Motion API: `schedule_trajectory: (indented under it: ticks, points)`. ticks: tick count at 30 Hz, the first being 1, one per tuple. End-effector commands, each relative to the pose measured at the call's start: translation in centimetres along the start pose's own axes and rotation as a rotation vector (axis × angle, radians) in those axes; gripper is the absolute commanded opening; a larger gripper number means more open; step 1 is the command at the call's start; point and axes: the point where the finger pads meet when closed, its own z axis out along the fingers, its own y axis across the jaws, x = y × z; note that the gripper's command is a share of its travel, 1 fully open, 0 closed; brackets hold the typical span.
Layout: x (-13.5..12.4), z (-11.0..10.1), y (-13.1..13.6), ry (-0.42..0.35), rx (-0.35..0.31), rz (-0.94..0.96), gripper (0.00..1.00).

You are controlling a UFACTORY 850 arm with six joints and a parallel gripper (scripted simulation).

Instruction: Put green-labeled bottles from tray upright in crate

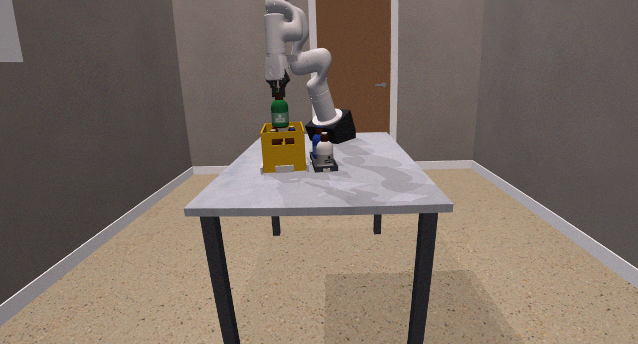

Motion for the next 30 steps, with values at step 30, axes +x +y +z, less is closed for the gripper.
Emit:
schedule_trajectory:
  ticks: [30]
  points:
    - [-2.9, -0.1, -1.8, -0.001, -0.001, 0.0, 0.0]
